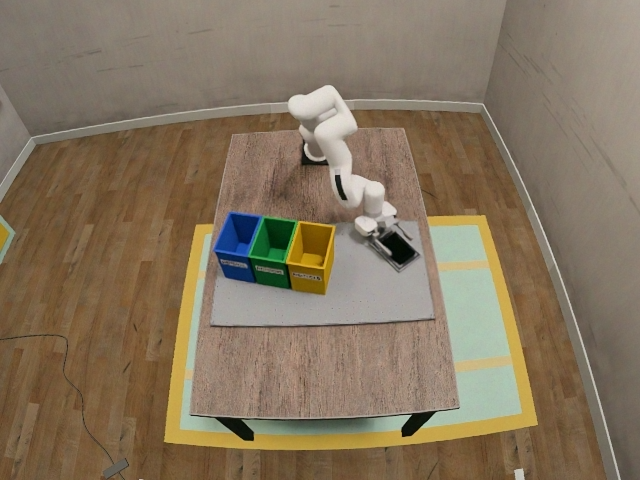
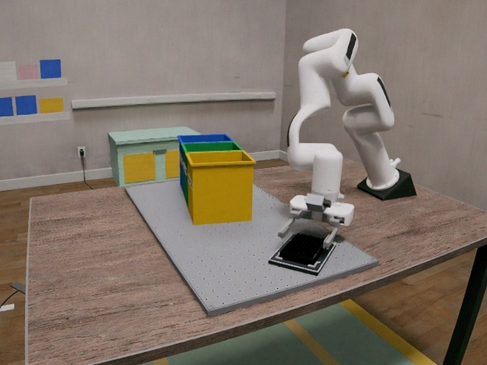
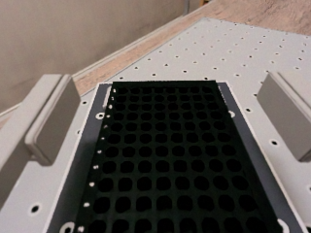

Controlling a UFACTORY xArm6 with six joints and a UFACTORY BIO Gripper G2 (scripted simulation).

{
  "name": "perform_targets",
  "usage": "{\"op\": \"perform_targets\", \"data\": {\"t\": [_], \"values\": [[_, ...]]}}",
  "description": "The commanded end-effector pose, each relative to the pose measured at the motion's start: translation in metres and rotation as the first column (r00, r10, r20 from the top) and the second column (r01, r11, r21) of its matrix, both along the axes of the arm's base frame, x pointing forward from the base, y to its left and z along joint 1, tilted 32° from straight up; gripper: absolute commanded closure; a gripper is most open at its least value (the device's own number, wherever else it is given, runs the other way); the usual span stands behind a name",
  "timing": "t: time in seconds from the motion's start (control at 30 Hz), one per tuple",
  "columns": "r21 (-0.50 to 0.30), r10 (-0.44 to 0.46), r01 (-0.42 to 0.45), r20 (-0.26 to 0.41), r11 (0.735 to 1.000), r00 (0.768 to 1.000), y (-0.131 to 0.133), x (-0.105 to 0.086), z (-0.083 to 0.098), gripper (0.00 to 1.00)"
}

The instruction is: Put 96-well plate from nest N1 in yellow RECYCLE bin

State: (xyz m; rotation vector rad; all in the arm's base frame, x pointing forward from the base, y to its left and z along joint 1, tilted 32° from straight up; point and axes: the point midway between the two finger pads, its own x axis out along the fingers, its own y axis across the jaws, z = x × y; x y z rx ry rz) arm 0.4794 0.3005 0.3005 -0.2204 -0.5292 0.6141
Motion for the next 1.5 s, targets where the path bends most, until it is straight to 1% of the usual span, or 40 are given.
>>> {"op": "perform_targets", "data": {"t": [0.0,0.17,1.23,1.47], "values": [[0.002,0.001,-0.001,0.003,1.000,1.000,0.001,0.000,0.002,0.63],[0.002,0.001,-0.001,0.003,1.000,1.000,0.001,0.000,0.002,0.63],[0.002,0.001,-0.001,0.003,1.000,1.000,0.000,0.011,-0.015,0.63],[0.002,0.001,-0.001,0.003,1.000,1.000,0.000,0.011,-0.015,0.63]]}}
